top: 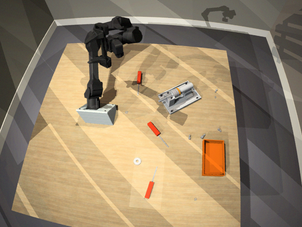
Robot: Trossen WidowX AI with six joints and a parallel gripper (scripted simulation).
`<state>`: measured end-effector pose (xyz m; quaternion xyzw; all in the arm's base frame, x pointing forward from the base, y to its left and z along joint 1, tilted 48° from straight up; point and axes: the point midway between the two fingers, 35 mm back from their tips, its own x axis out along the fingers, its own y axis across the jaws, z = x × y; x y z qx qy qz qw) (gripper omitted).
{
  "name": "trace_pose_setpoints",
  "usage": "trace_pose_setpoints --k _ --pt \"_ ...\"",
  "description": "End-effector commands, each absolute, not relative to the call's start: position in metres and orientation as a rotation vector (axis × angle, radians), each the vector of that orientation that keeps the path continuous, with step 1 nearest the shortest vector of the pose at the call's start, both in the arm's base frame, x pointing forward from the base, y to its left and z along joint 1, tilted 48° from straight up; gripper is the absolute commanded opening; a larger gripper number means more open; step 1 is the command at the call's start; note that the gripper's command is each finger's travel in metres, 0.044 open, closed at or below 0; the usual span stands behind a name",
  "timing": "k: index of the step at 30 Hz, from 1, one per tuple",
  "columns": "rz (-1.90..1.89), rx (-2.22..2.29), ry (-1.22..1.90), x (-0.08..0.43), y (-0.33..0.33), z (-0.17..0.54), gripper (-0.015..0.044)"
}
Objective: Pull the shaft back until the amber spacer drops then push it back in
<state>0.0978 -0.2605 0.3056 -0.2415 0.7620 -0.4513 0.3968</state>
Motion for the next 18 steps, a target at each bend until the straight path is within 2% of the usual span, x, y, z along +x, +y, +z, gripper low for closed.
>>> trace_pose_setpoints --k 1,2,9,18 --pt "-1.131 -0.608 1.929 0.1 -0.26 0.304 0.0426" --pt "-1.095 -0.595 1.926 0.105 -0.26 0.298 0.044" --pt "-0.584 -0.432 1.846 0.187 -0.234 0.22 0.044" --pt "0.067 -0.231 1.663 0.286 -0.148 0.141 0.044"
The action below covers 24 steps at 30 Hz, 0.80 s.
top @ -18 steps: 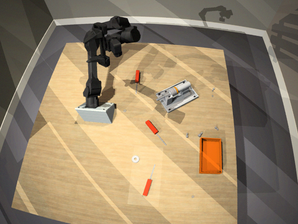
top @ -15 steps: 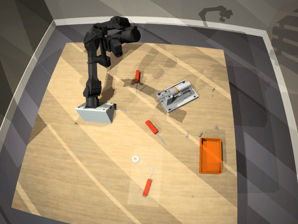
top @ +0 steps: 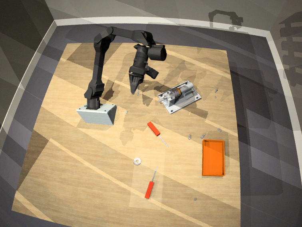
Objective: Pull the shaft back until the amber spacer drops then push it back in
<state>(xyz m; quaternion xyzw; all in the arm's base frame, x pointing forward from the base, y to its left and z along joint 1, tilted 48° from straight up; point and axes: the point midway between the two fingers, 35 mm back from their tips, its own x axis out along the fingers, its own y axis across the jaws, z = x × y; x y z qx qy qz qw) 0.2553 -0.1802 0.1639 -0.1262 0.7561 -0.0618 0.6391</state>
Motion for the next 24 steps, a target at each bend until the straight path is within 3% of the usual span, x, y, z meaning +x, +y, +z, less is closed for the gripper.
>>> trace_pose_setpoints --k 1,14,24 --pt "0.137 -0.207 1.637 0.296 -0.136 0.135 0.044" --pt "0.99 0.163 1.184 0.382 0.047 0.098 0.044" --pt "1.028 0.185 1.157 0.382 0.058 0.101 0.044"
